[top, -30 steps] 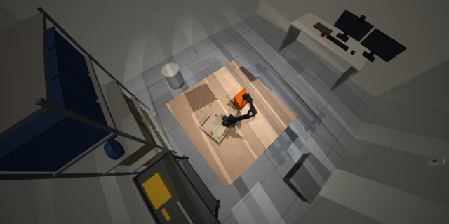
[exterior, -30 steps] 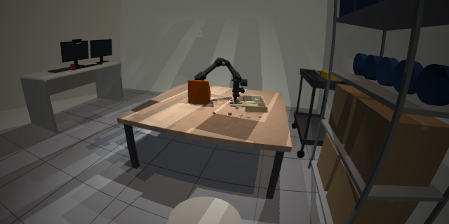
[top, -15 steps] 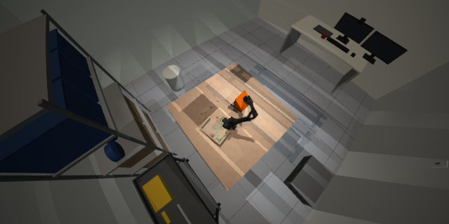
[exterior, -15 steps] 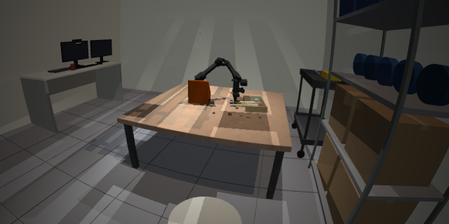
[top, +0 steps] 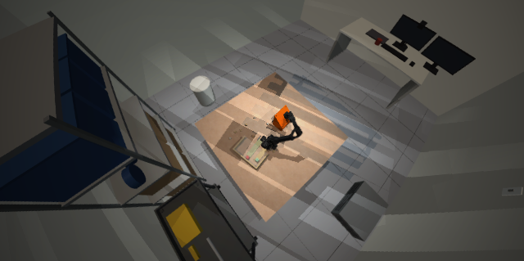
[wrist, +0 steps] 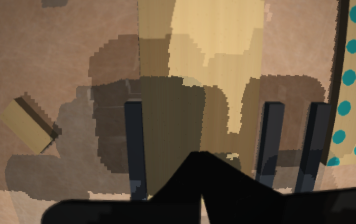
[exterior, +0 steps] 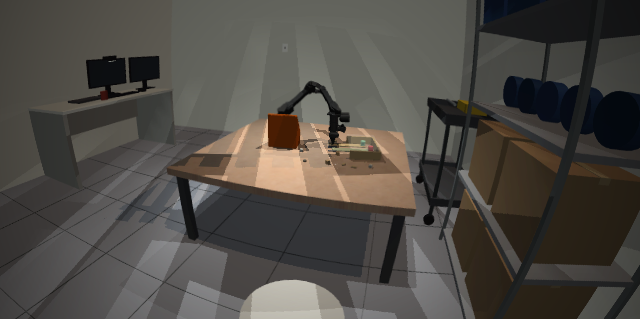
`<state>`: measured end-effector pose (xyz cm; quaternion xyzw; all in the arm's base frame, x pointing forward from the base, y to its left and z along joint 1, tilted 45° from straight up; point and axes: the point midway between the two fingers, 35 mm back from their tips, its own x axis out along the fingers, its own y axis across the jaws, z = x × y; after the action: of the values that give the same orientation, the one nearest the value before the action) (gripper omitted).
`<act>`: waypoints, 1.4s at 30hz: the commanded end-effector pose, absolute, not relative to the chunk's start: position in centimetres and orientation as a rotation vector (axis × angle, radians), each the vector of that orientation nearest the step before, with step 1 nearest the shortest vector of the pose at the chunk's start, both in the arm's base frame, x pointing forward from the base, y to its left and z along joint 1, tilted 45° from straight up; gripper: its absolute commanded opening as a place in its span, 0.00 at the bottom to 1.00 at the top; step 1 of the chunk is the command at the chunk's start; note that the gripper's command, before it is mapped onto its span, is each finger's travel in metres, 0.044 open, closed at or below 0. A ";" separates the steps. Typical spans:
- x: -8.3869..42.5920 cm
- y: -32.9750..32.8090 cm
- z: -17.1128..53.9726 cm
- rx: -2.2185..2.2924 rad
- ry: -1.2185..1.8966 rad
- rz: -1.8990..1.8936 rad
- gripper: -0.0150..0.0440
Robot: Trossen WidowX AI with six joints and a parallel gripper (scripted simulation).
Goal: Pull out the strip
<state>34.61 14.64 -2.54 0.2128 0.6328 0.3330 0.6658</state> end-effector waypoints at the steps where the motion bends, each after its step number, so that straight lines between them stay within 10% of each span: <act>1: 33.5 14.7 -2.9 0.486 1.447 0.749 0.25; 42: 27.3 13.9 -3.6 0.487 1.450 0.748 0.25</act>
<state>28.57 13.81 -3.18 0.2142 0.6316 0.3315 0.6673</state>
